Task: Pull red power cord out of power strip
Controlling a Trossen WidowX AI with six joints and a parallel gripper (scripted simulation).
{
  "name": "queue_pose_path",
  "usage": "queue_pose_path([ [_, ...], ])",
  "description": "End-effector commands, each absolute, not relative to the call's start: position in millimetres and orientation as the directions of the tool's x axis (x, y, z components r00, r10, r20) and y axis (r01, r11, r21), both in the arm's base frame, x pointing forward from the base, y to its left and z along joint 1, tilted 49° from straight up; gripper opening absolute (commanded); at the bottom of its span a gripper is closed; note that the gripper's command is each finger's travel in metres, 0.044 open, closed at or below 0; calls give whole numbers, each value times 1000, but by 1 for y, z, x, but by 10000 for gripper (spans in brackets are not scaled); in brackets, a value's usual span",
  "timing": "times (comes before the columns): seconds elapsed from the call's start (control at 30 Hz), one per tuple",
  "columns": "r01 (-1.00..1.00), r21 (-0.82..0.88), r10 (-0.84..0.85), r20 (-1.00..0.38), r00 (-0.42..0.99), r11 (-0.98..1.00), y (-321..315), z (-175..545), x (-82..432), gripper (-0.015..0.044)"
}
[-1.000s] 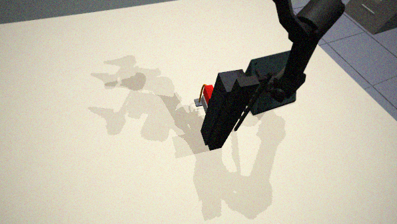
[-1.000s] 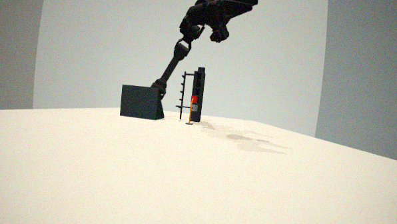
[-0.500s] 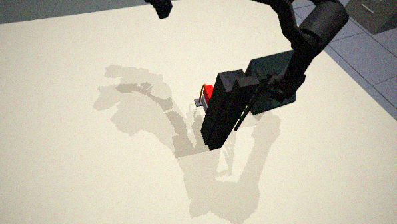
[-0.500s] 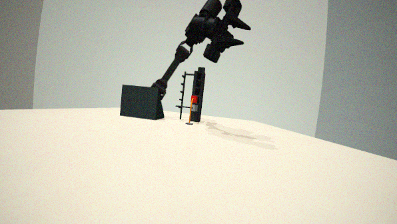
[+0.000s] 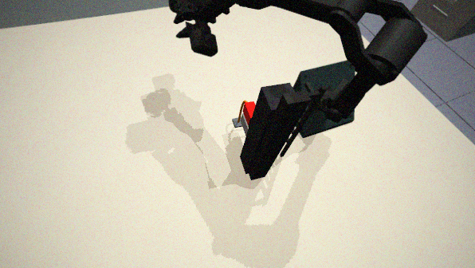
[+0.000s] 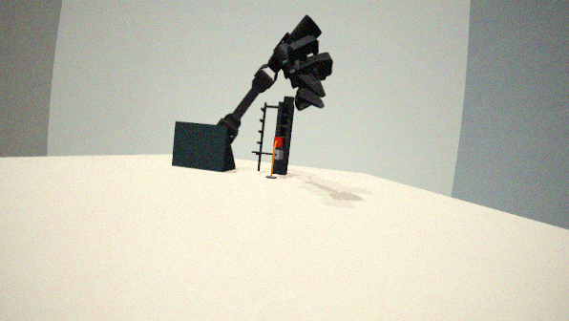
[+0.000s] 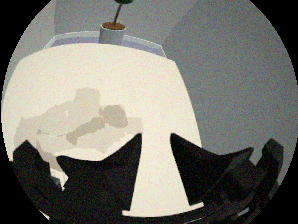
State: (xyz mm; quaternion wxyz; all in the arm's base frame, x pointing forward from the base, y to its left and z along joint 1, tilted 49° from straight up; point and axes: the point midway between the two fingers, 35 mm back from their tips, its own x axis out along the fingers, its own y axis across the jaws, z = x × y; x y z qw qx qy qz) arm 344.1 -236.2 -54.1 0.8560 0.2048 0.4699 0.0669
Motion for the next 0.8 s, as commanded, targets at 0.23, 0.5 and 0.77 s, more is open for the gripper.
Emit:
queue_pose_path([
  [0.23, 854, 432, 608, -772, 184, 290, -136, -16, 276, 160],
  [0.5, 997, 70, 720, -694, 17, 44, -96, 15, 244, 160],
  [0.77, 998, -63, 749, -662, -32, -12, -86, 26, 235, 160],
])
